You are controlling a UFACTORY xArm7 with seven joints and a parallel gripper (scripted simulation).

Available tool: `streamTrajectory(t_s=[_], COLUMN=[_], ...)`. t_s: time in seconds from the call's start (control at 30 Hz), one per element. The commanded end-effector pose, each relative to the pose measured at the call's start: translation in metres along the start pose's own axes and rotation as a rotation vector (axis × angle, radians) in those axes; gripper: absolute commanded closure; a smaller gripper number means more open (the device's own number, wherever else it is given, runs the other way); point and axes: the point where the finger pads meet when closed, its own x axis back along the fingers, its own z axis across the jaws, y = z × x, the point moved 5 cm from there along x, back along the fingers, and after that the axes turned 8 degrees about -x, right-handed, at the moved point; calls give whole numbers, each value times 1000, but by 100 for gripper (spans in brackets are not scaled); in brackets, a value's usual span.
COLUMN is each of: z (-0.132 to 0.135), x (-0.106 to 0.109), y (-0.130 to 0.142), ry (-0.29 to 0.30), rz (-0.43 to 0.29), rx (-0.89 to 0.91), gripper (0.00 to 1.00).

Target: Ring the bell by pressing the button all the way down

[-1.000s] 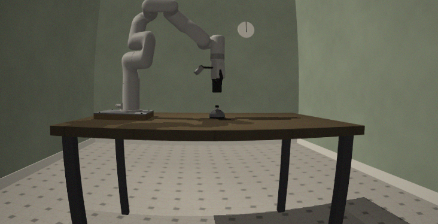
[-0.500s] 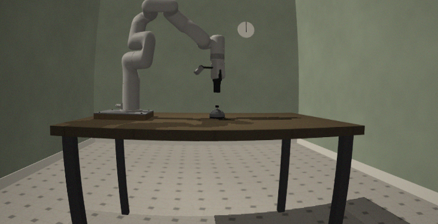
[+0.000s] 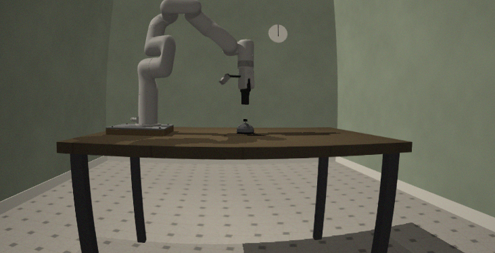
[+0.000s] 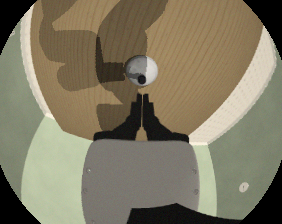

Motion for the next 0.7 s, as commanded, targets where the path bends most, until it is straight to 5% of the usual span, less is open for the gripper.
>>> streamTrajectory(t_s=[0.0,0.67], z=[0,0], x=[1,-3], y=[1,1], ry=[0,1], rz=[-4,-4], rx=[0,0], gripper=[100,100])
